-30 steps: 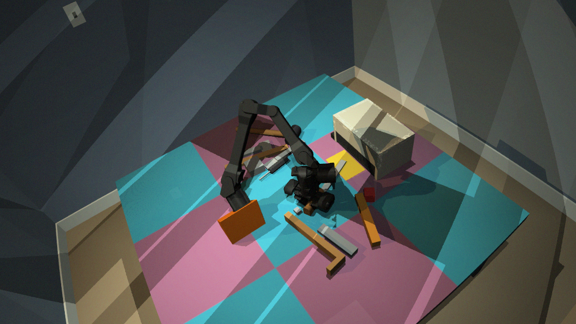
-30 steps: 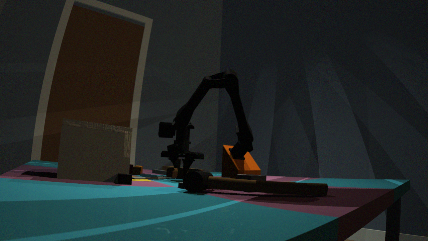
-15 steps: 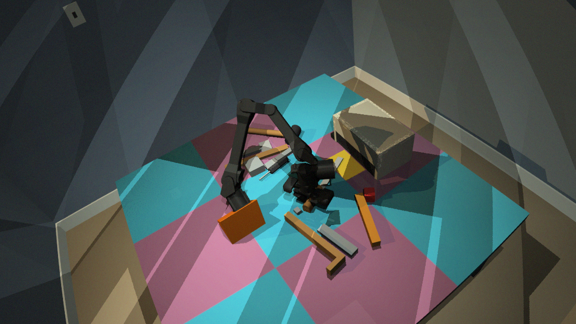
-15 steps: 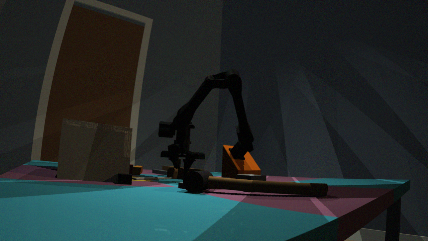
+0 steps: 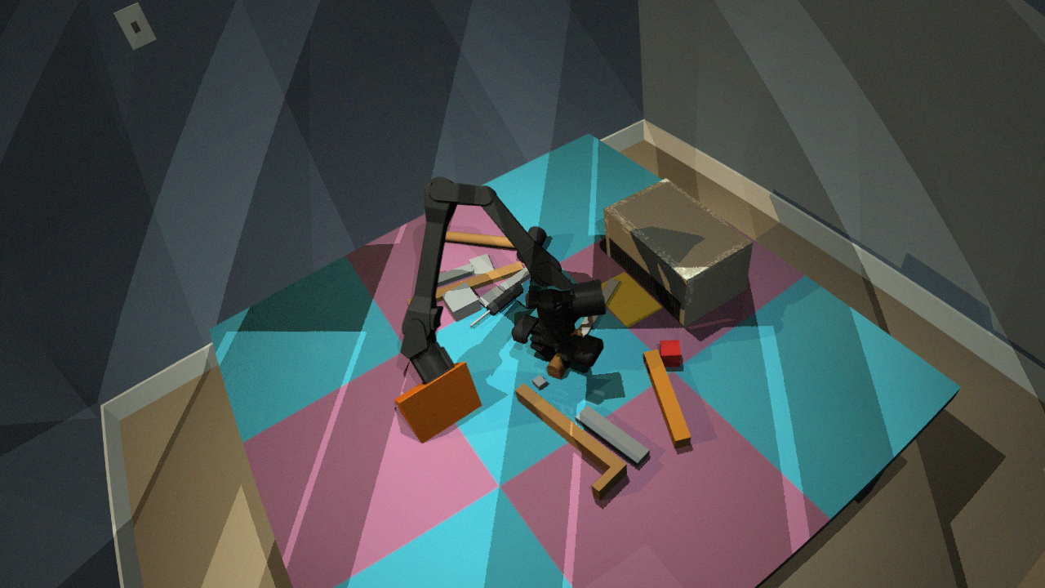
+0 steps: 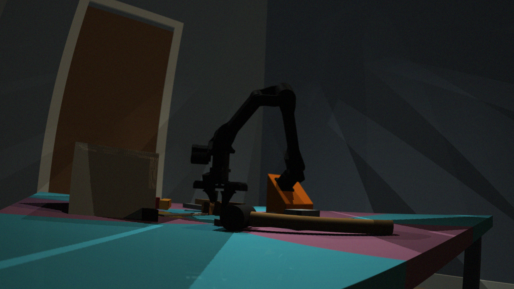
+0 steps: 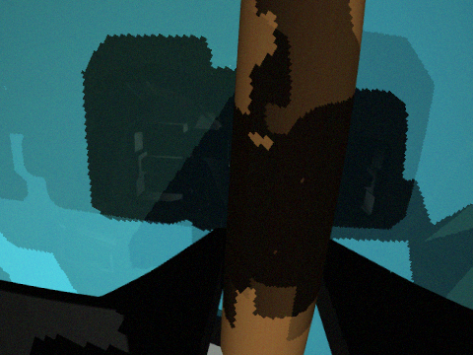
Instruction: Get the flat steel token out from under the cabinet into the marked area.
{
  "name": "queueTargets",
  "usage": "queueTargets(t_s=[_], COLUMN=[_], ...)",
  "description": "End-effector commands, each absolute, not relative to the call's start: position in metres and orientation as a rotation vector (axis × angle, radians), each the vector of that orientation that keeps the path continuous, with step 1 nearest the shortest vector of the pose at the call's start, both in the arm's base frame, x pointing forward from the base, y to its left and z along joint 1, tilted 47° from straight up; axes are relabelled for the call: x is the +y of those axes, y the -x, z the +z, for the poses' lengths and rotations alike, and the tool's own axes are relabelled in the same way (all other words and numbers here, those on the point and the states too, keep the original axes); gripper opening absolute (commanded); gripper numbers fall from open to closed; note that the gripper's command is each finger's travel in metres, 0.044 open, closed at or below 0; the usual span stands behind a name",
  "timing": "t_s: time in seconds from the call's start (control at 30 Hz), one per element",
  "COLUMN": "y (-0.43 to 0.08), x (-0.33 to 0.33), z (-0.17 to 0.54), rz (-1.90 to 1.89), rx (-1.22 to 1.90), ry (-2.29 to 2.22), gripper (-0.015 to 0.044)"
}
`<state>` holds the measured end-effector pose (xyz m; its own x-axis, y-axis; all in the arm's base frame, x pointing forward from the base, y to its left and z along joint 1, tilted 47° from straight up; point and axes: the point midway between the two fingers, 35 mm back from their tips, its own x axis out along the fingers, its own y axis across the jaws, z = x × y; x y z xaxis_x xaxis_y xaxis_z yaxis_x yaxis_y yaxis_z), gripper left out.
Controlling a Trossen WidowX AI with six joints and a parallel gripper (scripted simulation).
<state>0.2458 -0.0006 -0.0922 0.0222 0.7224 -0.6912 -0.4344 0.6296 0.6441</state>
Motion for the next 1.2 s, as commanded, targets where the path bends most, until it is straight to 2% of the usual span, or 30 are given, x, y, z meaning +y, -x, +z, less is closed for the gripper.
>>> queueTargets(t_s=[0.0,1.17], y=[-0.249,-0.259], x=[0.002,0.031], z=[-0.087,-0.057], rz=[0.912,0.914], rx=[1.253,1.252], ry=[-0.28,-0.282], gripper=[0.0,0.0])
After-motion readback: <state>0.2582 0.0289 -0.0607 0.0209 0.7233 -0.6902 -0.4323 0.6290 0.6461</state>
